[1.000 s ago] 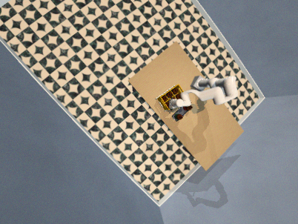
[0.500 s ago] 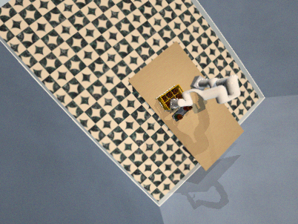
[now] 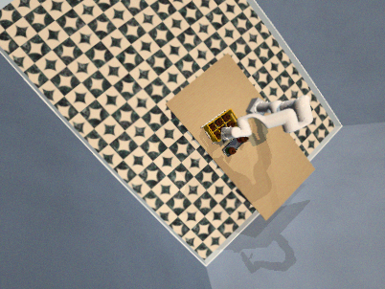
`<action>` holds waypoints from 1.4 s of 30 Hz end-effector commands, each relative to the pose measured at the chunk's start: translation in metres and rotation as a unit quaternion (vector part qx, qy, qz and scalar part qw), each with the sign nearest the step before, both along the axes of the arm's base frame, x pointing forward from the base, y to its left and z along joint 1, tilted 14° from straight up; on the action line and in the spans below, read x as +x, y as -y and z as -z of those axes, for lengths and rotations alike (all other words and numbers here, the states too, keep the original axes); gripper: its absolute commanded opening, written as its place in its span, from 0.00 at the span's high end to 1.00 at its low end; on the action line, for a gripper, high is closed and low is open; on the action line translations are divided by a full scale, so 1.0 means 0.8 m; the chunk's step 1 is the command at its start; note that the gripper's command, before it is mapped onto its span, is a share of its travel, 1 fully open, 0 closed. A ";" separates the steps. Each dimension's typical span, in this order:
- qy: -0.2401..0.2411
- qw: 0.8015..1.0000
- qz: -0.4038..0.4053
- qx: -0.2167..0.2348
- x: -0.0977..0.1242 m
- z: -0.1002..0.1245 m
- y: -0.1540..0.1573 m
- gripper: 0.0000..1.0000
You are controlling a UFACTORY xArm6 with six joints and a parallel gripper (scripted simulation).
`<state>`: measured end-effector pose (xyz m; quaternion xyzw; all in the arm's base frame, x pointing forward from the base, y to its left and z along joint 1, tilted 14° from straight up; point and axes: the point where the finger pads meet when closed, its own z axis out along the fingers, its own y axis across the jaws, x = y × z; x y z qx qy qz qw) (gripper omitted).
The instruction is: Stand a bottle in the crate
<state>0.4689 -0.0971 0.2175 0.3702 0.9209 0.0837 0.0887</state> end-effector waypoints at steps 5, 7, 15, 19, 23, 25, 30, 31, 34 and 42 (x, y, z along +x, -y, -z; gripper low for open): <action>0.002 1.000 0.000 0.000 -0.001 -0.011 0.001 0.35; 0.002 1.000 0.000 0.000 -0.001 -0.012 0.001 0.35; 0.002 1.000 0.000 0.000 -0.002 -0.013 0.001 0.35; 0.002 1.000 0.000 0.000 -0.002 -0.013 0.001 1.00; 0.002 1.000 0.000 0.000 -0.002 -0.013 0.001 1.00; 0.002 1.000 0.000 0.000 -0.002 -0.013 0.001 1.00; 0.002 1.000 0.000 0.000 -0.002 -0.013 0.001 1.00; 0.002 1.000 0.000 0.000 -0.002 -0.013 0.001 1.00; 0.002 1.000 0.000 0.000 -0.002 -0.013 0.001 1.00; 0.002 1.000 0.000 0.000 -0.002 -0.013 0.001 1.00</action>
